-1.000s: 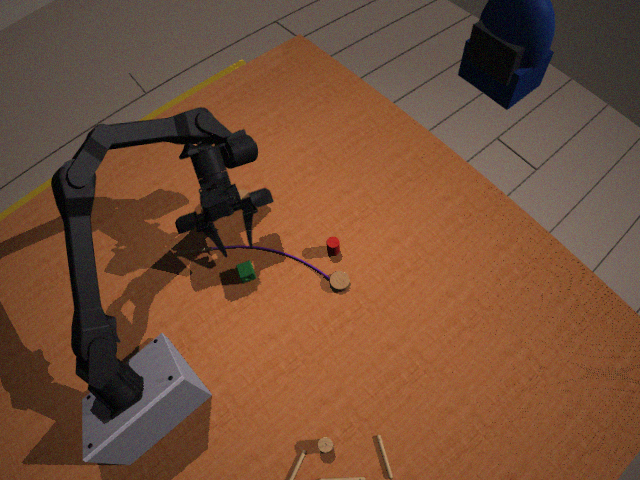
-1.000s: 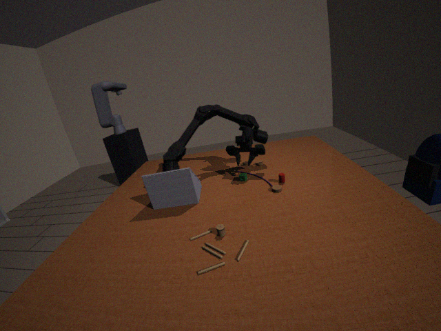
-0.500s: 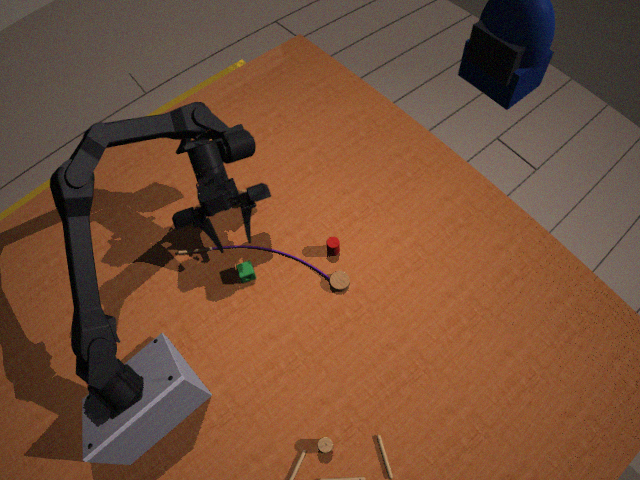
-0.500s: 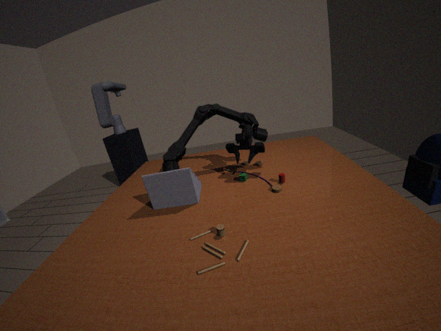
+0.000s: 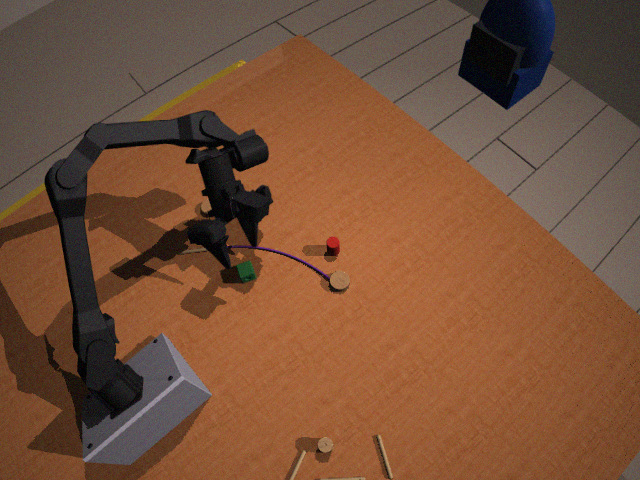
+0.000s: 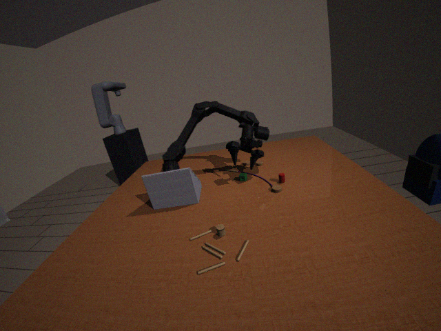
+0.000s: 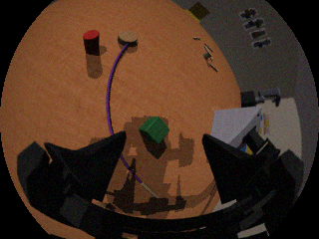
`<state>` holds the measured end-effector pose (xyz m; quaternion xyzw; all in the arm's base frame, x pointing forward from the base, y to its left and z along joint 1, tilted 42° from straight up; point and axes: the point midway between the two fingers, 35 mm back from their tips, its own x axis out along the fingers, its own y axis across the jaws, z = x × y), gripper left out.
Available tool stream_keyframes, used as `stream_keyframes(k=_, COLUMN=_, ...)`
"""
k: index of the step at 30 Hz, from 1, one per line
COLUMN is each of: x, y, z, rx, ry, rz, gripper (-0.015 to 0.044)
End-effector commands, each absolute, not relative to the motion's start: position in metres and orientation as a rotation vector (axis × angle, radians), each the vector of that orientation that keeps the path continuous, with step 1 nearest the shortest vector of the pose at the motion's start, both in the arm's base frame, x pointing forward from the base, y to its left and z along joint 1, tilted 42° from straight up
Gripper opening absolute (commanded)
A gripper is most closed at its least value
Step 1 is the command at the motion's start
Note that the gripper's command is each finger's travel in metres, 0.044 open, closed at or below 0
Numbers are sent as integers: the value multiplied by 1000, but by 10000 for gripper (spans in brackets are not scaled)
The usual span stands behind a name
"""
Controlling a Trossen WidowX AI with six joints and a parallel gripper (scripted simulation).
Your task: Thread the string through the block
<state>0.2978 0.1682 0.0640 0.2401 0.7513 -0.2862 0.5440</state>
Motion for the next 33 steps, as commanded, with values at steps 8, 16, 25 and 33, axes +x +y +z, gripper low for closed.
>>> stream_keyframes(k=8, x=294, y=158, z=54, rx=4, ry=1715, rz=644, gripper=440)
stream_keyframes(k=16, x=292, y=152, z=51, rx=-245, ry=1426, rz=1104, gripper=440)
stream_keyframes(k=25, x=289, y=146, z=49, rx=-560, ry=965, rz=1498, gripper=440)
stream_keyframes(k=33, x=286, y=141, z=48, rx=-867, ry=475, rz=1717, gripper=440)
